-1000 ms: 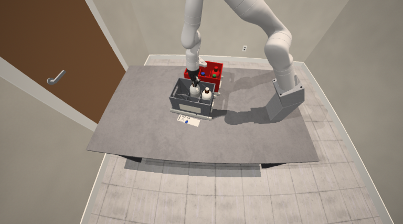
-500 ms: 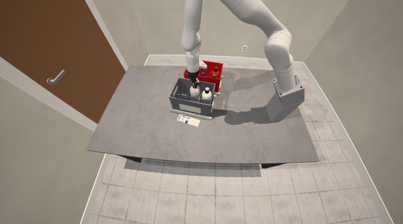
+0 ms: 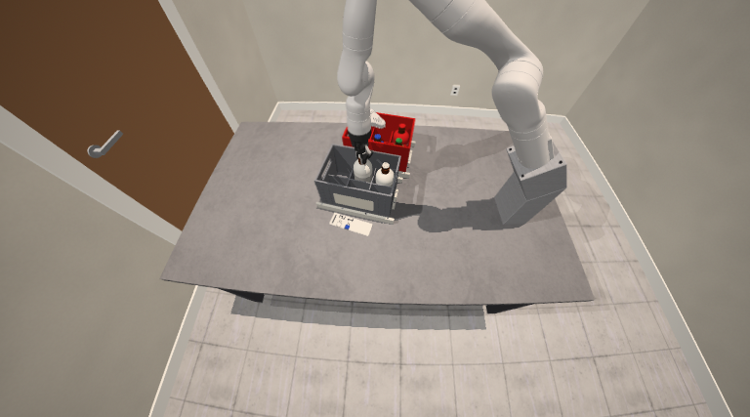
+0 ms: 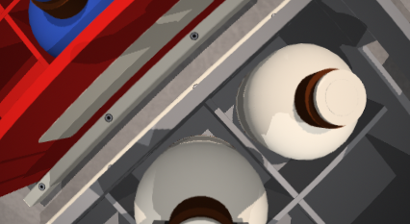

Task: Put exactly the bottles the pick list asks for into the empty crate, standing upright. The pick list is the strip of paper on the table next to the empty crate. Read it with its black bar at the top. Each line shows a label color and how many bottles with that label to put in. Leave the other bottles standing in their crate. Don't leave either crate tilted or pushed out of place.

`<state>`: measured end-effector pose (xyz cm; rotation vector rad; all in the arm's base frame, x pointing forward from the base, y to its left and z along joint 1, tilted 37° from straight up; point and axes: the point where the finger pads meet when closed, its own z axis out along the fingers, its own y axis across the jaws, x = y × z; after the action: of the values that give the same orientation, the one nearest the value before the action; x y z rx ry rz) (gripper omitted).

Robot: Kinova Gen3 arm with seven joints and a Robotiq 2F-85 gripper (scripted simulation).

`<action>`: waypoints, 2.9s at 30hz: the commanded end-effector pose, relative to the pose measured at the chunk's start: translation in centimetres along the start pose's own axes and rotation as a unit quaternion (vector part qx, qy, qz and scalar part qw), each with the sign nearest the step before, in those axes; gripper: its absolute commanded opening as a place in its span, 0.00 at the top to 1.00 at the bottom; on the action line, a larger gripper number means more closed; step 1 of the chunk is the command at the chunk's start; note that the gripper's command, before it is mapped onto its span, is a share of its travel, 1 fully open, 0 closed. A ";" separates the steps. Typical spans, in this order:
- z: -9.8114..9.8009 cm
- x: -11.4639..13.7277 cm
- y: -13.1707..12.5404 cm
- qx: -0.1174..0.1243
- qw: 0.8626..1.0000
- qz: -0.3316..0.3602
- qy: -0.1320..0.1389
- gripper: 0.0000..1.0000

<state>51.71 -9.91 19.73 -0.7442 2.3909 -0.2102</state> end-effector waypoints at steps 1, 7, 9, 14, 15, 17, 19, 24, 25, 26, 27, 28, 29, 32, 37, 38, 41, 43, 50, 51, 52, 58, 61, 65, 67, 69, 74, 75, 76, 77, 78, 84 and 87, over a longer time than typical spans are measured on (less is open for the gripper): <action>-0.1 0.0 -0.1 0.001 1.000 0.000 0.000 0.90; -0.1 0.0 -0.1 0.001 1.000 0.000 0.000 0.90; -0.1 0.0 -0.1 0.001 1.000 0.000 0.000 0.90; -0.1 0.0 -0.1 0.001 1.000 0.000 0.000 0.90; -0.1 0.0 -0.1 0.001 1.000 0.000 0.000 0.90; -0.1 0.0 -0.1 0.001 1.000 0.000 0.000 0.90; -0.1 0.0 -0.1 0.001 1.000 0.000 0.000 0.90; 0.2 0.0 0.0 0.001 1.000 0.000 0.000 0.90; 0.2 0.0 0.0 0.001 1.000 0.000 0.000 0.90; 0.3 0.0 0.0 0.001 1.000 0.000 0.000 0.90; 0.3 0.0 0.0 0.001 1.000 0.000 0.000 0.90; 0.4 0.0 0.0 0.001 1.000 0.000 0.000 0.90; 0.4 0.0 0.0 0.001 1.000 0.000 0.000 0.90; 0.6 0.0 0.0 0.001 1.000 0.000 0.000 0.90; 0.7 0.0 0.0 0.001 1.000 0.000 0.000 0.90; 0.8 0.0 0.0 0.001 1.000 0.000 0.000 0.90; 0.9 0.0 -0.1 0.001 1.000 0.000 0.000 0.90; 1.0 0.0 -0.1 0.001 1.000 0.000 0.000 0.90; 1.4 0.0 -0.1 0.001 1.000 0.000 0.000 0.90; 1.4 0.0 -0.1 0.001 1.000 0.000 0.000 0.90; 1.4 0.0 -0.1 0.001 1.000 0.000 0.000 0.90; 1.7 0.0 -0.1 0.001 1.000 0.000 0.000 0.90; 1.8 0.0 -0.1 0.001 1.000 0.000 0.000 0.90; 2.0 0.0 -0.1 0.001 1.000 0.000 0.000 0.90; 2.1 0.0 -0.1 0.001 1.000 0.000 0.000 0.90; 2.2 0.0 -0.1 0.001 1.000 0.000 0.000 0.90; 2.4 0.0 -0.1 0.001 1.000 0.000 0.000 0.90; 2.4 0.0 -0.1 0.001 1.000 0.000 0.000 0.90; 2.5 0.0 -0.1 0.001 1.000 0.000 0.000 0.90; 2.5 0.0 -0.1 0.001 1.000 0.000 0.000 0.90; 2.6 0.0 -0.1 0.001 1.000 0.000 0.000 0.90; 2.8 0.0 -0.1 0.001 1.000 0.000 0.000 0.90; 2.8 0.0 -0.1 0.001 1.000 0.000 0.000 0.90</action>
<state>53.46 -9.82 17.42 -0.7442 2.3910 -0.2102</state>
